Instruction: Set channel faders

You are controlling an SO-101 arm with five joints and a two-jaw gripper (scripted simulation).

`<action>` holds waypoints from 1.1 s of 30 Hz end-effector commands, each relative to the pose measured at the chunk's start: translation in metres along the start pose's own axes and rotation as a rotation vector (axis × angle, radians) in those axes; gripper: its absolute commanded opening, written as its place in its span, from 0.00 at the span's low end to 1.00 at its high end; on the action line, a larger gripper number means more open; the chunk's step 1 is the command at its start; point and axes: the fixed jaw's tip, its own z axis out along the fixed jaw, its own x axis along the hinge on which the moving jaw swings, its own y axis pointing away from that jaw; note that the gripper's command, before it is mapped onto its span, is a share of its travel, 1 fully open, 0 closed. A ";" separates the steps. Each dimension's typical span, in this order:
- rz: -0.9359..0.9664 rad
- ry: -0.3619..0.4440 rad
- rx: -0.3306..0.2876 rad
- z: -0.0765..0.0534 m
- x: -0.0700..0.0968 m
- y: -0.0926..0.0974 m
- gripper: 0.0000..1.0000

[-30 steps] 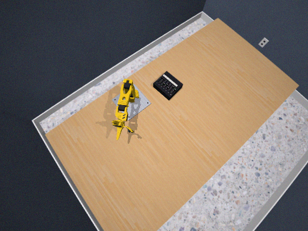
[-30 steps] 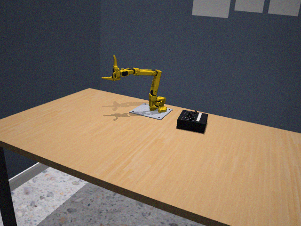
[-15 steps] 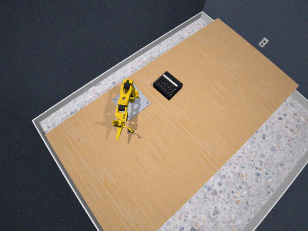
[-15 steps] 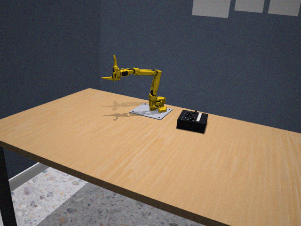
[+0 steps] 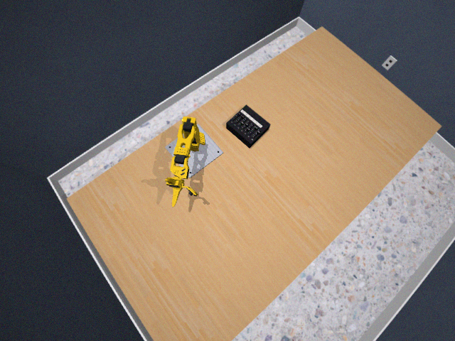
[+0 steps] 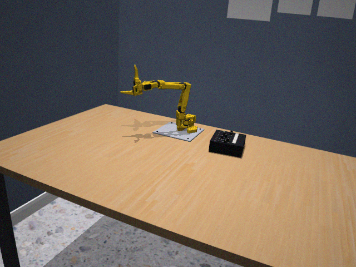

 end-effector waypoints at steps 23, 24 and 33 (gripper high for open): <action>0.001 -0.001 0.005 -0.001 0.000 -0.001 1.00; 0.001 -0.001 0.005 -0.001 0.000 -0.001 1.00; 0.003 -0.004 0.003 -0.001 -0.001 -0.001 0.00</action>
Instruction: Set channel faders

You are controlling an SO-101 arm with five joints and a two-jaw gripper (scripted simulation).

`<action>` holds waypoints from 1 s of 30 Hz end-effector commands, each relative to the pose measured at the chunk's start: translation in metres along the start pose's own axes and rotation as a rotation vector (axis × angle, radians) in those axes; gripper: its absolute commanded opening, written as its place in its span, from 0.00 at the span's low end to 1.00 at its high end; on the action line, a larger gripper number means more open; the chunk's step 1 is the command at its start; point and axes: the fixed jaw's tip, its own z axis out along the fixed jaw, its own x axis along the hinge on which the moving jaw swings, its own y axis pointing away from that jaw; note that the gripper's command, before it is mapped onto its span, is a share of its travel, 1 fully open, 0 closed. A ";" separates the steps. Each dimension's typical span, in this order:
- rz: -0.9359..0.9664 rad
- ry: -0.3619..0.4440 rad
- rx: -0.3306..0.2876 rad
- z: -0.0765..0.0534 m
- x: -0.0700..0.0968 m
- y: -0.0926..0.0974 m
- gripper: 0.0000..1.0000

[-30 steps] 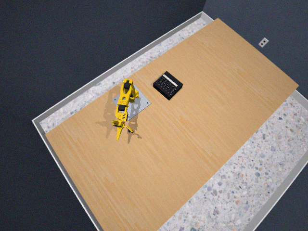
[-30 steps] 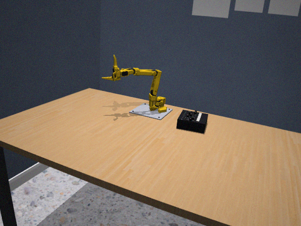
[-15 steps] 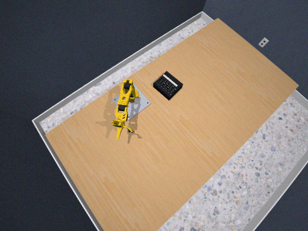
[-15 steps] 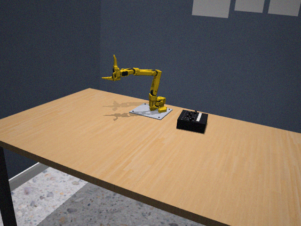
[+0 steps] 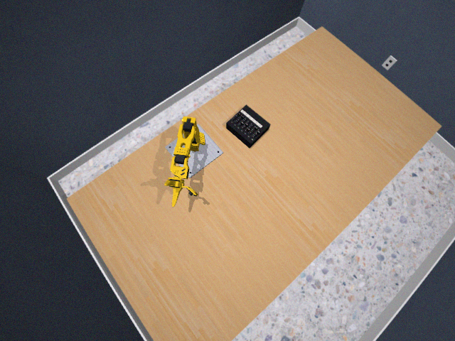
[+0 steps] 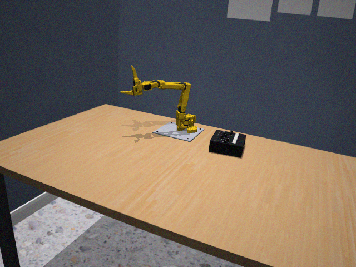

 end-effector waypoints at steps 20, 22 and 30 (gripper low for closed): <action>0.081 -0.219 -0.116 -0.010 -0.078 0.011 0.00; 0.097 -0.267 -0.148 -0.015 -0.096 0.014 0.00; 0.139 -0.430 -0.272 -0.041 -0.155 0.027 0.00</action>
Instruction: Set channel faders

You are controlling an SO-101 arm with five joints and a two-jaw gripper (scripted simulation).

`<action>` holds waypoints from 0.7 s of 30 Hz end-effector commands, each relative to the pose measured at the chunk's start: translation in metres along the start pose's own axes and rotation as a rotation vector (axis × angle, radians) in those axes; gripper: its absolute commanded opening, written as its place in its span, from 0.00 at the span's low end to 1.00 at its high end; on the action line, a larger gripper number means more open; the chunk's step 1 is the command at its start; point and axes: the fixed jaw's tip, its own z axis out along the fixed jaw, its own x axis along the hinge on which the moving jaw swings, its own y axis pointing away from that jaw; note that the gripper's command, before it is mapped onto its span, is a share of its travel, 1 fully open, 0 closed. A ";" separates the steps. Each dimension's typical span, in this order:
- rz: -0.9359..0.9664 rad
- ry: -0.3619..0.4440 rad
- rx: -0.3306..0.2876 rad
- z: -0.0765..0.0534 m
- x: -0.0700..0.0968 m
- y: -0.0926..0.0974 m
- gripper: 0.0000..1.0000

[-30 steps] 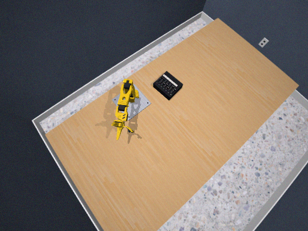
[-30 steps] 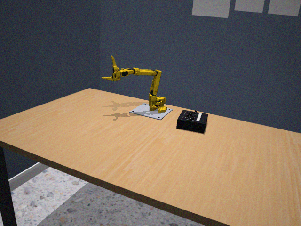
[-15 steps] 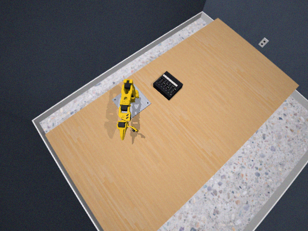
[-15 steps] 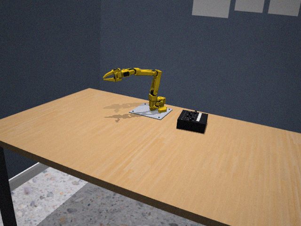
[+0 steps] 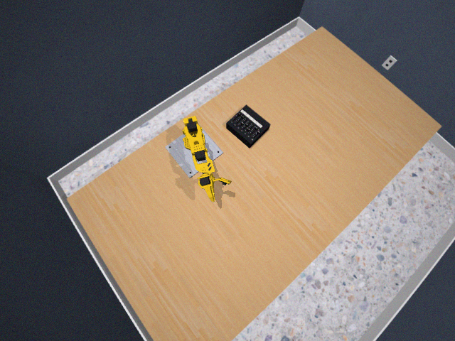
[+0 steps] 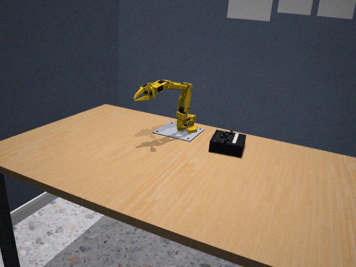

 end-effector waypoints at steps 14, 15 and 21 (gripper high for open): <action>0.078 -0.403 -0.505 -0.069 -0.174 0.093 0.00; 0.078 -0.403 -0.505 -0.069 -0.174 0.093 0.00; 0.053 -0.490 -0.684 -0.120 -0.210 0.125 0.00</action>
